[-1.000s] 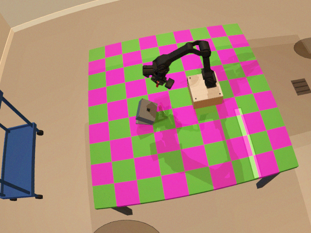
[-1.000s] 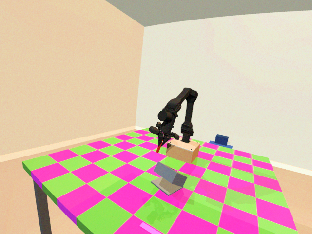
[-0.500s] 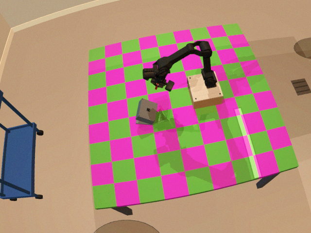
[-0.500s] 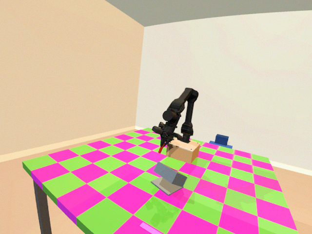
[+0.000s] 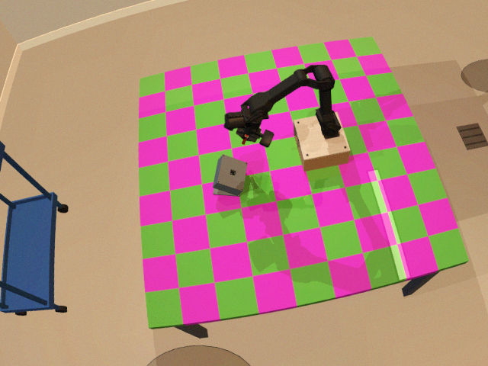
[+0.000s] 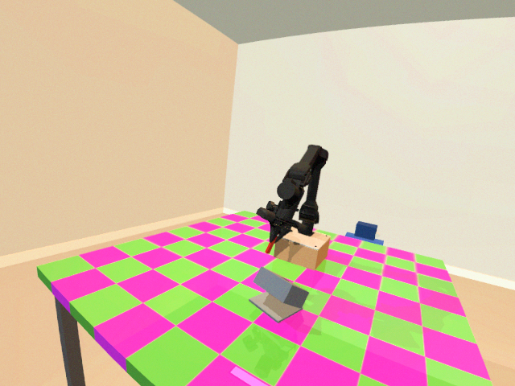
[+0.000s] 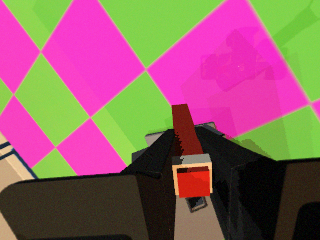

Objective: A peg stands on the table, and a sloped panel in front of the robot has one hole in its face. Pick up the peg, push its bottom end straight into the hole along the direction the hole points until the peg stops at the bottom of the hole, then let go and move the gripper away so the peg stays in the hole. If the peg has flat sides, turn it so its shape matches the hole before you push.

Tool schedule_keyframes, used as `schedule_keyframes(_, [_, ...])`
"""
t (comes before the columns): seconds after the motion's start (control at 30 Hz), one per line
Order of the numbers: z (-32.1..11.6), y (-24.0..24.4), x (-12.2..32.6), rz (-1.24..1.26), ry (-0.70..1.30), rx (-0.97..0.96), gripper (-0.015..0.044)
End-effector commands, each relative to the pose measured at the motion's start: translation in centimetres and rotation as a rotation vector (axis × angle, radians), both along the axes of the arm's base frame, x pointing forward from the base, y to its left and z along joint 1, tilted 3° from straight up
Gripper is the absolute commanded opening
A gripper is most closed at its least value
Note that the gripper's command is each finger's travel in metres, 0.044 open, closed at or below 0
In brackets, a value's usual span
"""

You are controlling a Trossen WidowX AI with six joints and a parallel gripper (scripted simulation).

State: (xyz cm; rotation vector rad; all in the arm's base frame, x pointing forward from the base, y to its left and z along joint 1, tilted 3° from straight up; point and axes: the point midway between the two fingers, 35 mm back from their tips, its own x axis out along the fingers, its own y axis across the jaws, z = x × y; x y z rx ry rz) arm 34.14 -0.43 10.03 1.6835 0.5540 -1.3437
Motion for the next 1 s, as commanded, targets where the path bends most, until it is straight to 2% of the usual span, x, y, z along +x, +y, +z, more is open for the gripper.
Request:
schedule_keyframes(0.0, [0.4,0.6,0.2,0.011,-0.022,-0.007,0.0])
schedule_keyframes(0.97, [1.7,4.9,0.6,0.11,-0.099,-0.037,0.0])
